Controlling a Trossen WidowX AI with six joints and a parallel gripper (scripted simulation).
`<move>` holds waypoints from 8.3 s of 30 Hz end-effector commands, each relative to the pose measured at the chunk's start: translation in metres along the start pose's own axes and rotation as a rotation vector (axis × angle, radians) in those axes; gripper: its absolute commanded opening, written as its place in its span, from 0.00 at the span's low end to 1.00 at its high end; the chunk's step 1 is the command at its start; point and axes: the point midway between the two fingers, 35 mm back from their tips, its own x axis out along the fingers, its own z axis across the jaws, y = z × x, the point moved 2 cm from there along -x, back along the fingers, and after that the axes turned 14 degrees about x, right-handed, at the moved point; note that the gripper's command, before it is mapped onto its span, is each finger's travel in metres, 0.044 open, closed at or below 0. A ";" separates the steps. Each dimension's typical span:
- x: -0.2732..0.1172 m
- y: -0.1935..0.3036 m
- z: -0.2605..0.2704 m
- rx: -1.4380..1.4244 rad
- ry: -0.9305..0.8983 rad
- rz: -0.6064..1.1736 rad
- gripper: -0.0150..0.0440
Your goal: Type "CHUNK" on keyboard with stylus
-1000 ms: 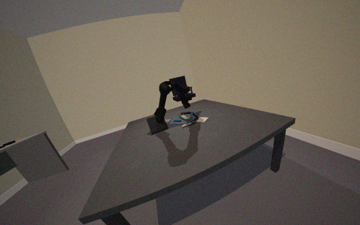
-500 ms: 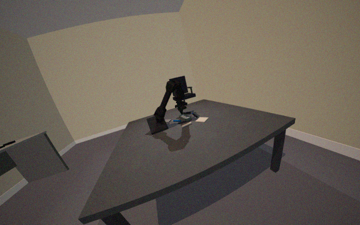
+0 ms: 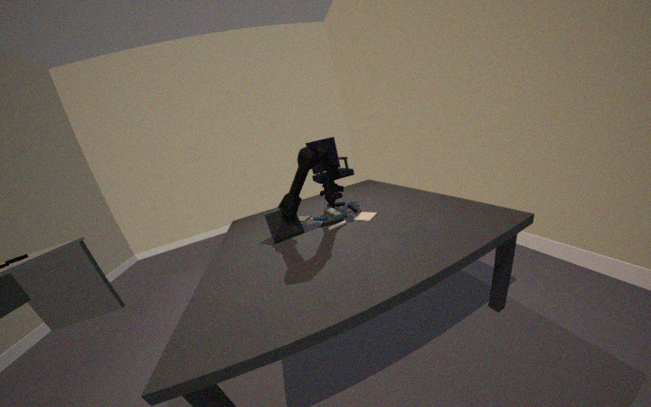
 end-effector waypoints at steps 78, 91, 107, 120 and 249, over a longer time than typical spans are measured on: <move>-0.055 0.036 0.025 -0.014 0.000 -0.005 0.39; -0.055 0.036 0.025 -0.014 0.000 -0.005 0.25; -0.036 0.053 0.000 -0.896 -0.185 0.121 0.51; -0.021 0.078 -0.022 -1.799 -0.519 -0.003 0.51; 0.009 0.087 -0.028 -2.127 -0.623 -0.141 0.25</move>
